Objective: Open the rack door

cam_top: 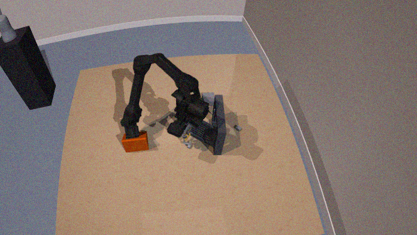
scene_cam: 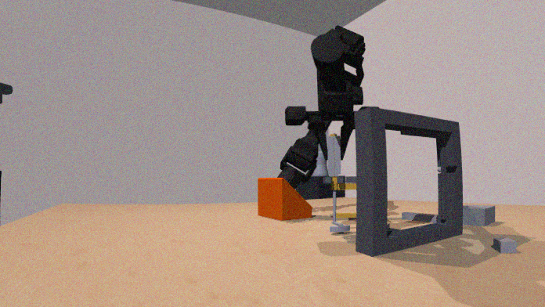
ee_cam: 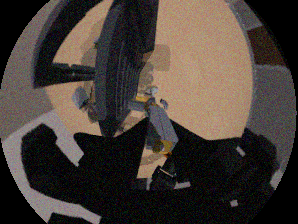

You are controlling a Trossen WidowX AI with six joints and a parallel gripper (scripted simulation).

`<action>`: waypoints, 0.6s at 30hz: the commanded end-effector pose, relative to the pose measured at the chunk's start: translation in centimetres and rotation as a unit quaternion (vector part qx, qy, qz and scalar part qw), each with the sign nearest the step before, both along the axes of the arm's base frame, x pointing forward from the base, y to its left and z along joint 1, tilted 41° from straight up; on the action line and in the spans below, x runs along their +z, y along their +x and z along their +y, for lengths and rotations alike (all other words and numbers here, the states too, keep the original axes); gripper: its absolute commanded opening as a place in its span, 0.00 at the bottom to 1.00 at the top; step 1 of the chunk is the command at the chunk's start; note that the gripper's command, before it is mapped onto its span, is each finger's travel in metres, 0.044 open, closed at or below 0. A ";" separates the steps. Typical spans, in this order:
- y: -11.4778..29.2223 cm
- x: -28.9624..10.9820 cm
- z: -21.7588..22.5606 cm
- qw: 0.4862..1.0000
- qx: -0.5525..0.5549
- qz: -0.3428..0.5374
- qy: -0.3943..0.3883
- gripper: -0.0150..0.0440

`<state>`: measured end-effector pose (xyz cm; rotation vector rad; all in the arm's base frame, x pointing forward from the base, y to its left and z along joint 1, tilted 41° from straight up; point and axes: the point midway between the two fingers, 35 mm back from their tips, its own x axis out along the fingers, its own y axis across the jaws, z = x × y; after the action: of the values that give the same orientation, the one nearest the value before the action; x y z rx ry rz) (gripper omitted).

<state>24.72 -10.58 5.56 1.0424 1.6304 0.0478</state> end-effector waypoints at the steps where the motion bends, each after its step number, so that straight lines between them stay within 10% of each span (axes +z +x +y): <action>1: -0.2 -0.5 -0.4 0.999 0.033 -0.028 -0.001 0.29; 18: -1.1 -2.8 -3.2 0.985 0.133 -0.111 -0.006 0.29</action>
<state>23.57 -13.35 3.16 0.8296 1.5668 0.2658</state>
